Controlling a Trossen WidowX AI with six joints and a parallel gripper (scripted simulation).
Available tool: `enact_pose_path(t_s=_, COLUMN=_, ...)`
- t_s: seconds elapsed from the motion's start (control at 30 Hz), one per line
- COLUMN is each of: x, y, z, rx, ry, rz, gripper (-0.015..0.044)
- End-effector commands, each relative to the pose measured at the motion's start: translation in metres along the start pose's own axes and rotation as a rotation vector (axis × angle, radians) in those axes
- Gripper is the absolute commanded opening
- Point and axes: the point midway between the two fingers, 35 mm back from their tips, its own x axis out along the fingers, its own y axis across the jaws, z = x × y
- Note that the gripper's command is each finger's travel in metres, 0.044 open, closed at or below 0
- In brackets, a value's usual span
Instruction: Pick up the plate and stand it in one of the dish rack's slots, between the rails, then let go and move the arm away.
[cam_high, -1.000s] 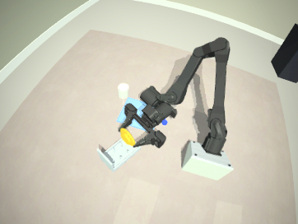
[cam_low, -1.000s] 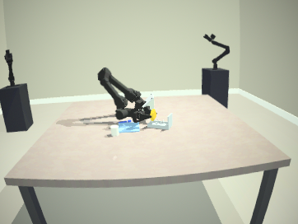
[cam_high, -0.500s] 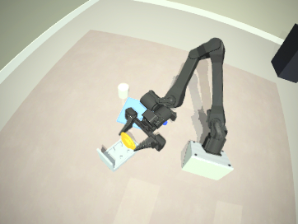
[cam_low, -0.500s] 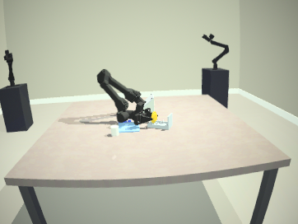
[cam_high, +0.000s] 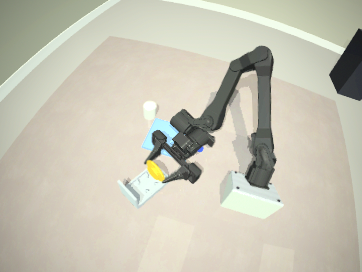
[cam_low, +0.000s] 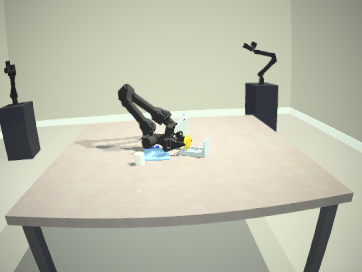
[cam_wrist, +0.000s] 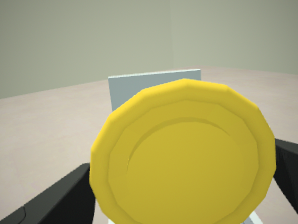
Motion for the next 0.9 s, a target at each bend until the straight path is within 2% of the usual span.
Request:
enact_pose_path(t_s=0.0, x=0.000, y=0.000, z=0.000, rx=0.000, ry=0.000, rz=0.000, gripper=0.0263)
enact_pose_path(t_s=0.17, x=0.000, y=0.000, z=0.000, rx=0.000, ry=0.000, rz=0.000, gripper=0.0394)
enact_pose_path(t_s=0.2, x=0.000, y=0.000, z=0.000, rx=0.000, ry=0.000, rz=0.000, gripper=0.0400)
enact_pose_path(t_s=0.47, x=0.000, y=-0.001, z=0.002, rx=0.001, ry=0.001, rz=0.002, gripper=0.0400)
enact_pose_path(t_s=0.77, x=0.001, y=-0.009, z=0.106, rx=0.035, ry=0.003, rz=0.034, gripper=0.0400)
enact_pose_path(t_s=0.87, x=0.004, y=-0.010, z=0.115, rx=0.039, ry=0.000, rz=0.035, gripper=0.0400)
